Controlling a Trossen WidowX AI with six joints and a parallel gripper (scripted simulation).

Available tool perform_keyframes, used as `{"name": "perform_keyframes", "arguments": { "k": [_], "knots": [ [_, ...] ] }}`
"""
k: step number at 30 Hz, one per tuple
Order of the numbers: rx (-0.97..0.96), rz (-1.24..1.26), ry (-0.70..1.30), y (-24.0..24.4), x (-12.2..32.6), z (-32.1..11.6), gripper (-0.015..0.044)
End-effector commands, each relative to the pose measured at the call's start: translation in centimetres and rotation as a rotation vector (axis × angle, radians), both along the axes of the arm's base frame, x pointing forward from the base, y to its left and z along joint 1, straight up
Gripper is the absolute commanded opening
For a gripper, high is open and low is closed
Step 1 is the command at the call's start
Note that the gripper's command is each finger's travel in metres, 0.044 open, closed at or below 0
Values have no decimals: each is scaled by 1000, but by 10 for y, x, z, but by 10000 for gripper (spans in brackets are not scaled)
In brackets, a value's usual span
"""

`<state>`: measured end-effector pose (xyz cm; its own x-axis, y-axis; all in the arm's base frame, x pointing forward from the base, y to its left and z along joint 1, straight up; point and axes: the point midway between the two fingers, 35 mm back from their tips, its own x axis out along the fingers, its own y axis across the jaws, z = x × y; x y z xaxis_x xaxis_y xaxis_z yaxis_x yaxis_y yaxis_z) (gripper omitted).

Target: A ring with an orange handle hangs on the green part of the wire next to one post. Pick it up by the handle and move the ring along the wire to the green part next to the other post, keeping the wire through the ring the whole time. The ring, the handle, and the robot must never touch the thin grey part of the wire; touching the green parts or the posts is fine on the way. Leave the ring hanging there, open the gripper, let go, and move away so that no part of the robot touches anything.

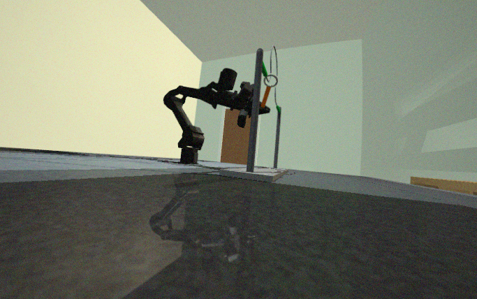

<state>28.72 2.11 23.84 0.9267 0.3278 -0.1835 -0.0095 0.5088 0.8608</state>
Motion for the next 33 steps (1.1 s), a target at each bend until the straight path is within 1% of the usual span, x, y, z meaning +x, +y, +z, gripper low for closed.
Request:
{"name": "perform_keyframes", "arguments": {
  "k": [1,9,15,33],
  "knots": [
    [66,39,14,3,-7,14,-150],
    [217,126,56,7,-17,37,-150],
    [342,136,55,11,-18,55,-150],
    [626,145,48,12,-19,96,-150]
  ]
}}
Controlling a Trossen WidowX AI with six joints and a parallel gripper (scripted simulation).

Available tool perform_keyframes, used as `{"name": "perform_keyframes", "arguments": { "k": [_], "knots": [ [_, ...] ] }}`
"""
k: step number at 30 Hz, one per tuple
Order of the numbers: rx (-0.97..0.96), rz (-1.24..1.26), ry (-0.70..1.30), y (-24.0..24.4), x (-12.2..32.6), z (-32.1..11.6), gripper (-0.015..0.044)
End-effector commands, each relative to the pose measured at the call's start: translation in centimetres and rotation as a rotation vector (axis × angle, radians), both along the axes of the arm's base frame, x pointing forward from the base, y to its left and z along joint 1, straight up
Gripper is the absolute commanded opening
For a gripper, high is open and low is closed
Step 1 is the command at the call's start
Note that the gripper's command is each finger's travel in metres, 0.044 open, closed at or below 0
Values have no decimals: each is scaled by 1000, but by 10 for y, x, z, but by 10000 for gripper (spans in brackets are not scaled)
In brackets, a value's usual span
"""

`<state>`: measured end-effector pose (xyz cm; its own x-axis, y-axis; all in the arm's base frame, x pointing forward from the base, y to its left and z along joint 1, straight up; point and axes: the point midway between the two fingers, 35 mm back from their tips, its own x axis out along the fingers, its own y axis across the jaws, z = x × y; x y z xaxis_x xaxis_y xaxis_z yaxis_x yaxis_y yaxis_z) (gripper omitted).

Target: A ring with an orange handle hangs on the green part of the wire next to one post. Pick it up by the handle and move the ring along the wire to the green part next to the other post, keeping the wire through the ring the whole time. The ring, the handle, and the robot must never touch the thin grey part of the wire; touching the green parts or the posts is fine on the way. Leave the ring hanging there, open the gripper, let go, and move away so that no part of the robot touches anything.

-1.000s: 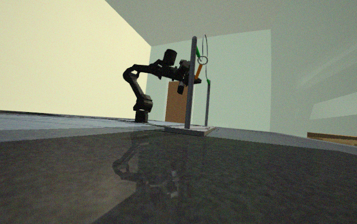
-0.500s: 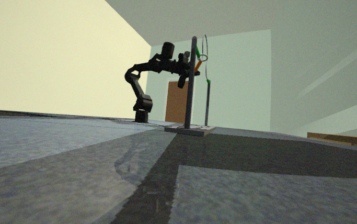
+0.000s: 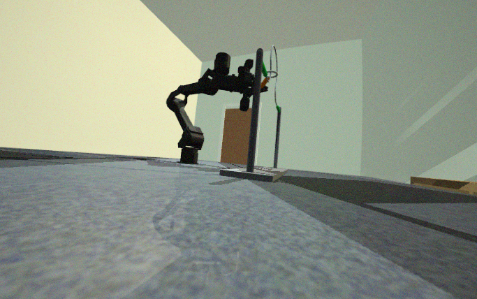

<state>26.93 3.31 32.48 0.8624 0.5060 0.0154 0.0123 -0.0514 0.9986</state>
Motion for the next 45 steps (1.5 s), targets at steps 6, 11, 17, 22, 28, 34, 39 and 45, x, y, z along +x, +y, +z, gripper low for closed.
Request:
{"name": "perform_keyframes", "arguments": {
  "k": [6,11,17,22,28,34,39,45],
  "knots": [
    [152,5,-3,-3,-1,27,-150],
    [221,7,1,-6,-1,38,-150],
    [270,8,4,-11,-2,49,-150],
    [272,9,6,-13,-2,54,-150],
    [245,9,8,-14,-2,56,-150],
    [184,9,10,-14,-2,56,-150],
    [119,9,11,-14,-2,55,-150],
    [35,8,13,-14,-1,52,-150]
  ]
}}
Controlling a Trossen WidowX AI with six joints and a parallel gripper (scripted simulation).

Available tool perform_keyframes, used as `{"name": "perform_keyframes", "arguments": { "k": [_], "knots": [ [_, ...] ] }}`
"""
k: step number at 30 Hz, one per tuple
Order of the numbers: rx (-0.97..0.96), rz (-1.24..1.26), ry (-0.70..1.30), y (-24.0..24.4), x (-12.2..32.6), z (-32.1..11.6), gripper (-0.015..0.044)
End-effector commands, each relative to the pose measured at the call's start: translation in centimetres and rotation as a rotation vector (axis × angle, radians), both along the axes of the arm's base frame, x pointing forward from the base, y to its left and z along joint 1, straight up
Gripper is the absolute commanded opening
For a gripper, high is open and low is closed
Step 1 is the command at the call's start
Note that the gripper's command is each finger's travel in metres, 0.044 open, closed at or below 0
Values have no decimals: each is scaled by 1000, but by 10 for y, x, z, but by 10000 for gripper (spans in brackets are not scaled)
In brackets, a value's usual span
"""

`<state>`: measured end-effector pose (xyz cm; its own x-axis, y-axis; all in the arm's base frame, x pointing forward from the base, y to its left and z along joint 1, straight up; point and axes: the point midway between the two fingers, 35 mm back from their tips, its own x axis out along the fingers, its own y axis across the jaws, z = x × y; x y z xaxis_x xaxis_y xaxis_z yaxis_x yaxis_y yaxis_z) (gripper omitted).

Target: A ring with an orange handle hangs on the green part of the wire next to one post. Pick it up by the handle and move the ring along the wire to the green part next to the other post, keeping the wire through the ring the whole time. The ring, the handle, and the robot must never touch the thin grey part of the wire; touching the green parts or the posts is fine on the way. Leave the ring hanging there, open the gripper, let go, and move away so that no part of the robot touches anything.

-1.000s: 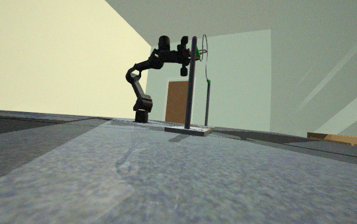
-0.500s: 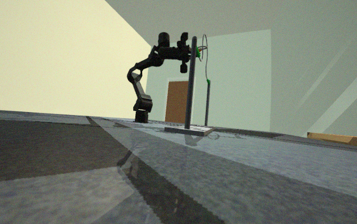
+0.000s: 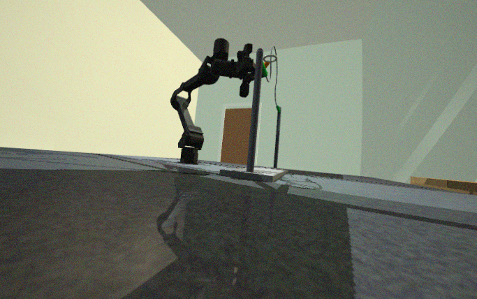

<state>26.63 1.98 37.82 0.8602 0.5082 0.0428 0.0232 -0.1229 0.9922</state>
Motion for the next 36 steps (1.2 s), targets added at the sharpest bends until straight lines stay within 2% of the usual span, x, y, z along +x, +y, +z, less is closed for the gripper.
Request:
{"name": "perform_keyframes", "arguments": {
  "k": [1,36],
  "knots": [
    [-52,3,3,0,2,-2,-150],
    [-572,-6,18,-2,2,-18,-150]
  ]
}}
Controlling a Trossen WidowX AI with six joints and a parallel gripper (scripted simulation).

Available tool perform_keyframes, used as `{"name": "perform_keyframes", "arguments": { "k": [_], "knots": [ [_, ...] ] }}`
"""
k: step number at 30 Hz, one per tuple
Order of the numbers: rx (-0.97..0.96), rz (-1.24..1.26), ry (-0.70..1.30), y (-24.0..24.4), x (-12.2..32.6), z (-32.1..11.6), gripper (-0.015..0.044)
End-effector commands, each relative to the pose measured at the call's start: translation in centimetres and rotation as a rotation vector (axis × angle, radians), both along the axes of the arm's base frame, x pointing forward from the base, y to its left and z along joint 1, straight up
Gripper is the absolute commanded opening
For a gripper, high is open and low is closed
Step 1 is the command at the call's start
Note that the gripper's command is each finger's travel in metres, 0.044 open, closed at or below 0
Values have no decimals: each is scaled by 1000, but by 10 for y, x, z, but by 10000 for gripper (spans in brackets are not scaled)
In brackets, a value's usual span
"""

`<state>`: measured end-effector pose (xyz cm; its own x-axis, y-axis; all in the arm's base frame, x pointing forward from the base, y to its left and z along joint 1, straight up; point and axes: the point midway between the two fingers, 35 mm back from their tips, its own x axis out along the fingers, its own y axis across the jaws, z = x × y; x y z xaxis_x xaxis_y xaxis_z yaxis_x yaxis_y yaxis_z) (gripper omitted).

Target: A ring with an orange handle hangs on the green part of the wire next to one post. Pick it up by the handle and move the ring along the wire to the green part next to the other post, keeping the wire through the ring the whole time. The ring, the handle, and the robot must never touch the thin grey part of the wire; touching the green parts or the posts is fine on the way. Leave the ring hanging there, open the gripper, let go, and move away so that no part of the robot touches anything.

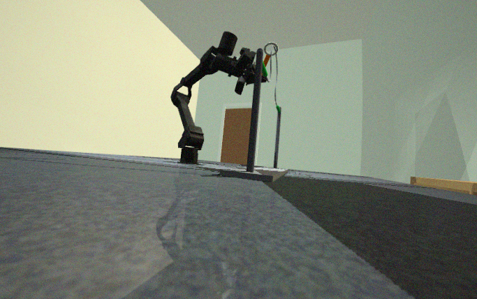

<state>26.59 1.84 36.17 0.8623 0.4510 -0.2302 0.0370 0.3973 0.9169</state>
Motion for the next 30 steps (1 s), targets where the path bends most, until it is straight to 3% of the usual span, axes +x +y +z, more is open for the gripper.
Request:
{"name": "perform_keyframes", "arguments": {
  "k": [1,30],
  "knots": [
    [-55,-1,6,-1,2,-2,-150],
    [-489,-23,20,-9,2,-14,-150]
  ]
}}
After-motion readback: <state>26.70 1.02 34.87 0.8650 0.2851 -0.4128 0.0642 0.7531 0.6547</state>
